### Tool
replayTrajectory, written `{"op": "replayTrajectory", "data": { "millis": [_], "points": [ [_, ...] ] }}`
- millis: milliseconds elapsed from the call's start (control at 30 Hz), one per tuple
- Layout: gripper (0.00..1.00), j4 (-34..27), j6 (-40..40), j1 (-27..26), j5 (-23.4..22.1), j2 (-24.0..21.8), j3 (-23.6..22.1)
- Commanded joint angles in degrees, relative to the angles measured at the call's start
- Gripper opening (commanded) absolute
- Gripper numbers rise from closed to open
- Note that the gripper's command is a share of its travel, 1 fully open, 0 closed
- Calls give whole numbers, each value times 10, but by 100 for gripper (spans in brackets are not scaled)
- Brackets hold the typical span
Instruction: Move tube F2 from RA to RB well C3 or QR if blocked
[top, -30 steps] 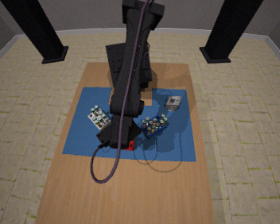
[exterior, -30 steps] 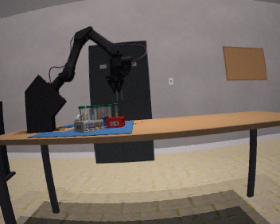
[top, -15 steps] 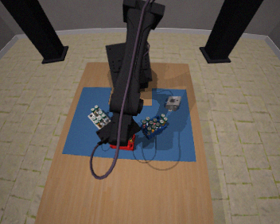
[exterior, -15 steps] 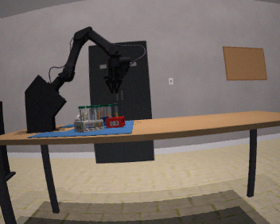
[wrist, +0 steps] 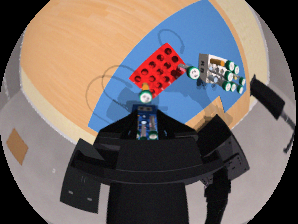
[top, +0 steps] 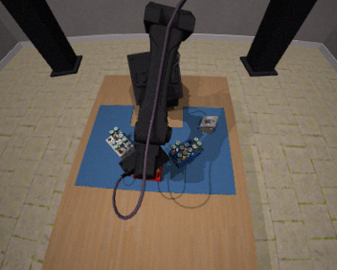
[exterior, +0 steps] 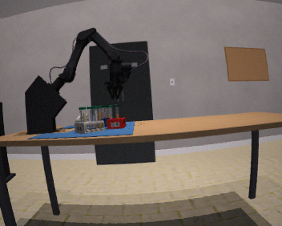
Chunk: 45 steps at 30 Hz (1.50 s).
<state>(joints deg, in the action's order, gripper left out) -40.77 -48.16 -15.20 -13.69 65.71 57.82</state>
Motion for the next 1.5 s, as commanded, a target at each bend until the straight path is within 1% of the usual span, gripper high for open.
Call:
{"op": "replayTrajectory", "data": {
  "millis": [0, 67, 200, 267, 400, 467, 533, 633, 733, 800, 967, 1100, 1133, 1267, 1367, 1467],
  "points": [
    [30, 24, -7, 0, 11, -17, -1],
    [30, 32, -8, 7, 13, 8, -13],
    [30, 49, -11, 12, 16, 18, -20],
    [30, 57, -13, 13, 17, 24, -11],
    [30, 72, -16, 17, 20, 33, -25],
    [30, 73, -16, 14, 20, 24, -9],
    [30, 73, -16, 14, 20, 24, -9],
    [30, 76, -15, 17, 21, 25, -26],
    [30, 80, -17, 19, 21, 25, -30],
    [30, 82, -17, 17, 22, 26, -21],
    [30, 87, -18, 21, 23, 35, -36],
    [30, 90, -19, 20, 23, 36, -28],
    [30, 90, -17, 17, 23, 19, -28],
    [30, 93, -19, 21, 24, 22, -39],
    [30, 96, -20, 24, 24, 31, -31],
    [30, 99, -20, 21, 25, 42, -42]
  ]
}}
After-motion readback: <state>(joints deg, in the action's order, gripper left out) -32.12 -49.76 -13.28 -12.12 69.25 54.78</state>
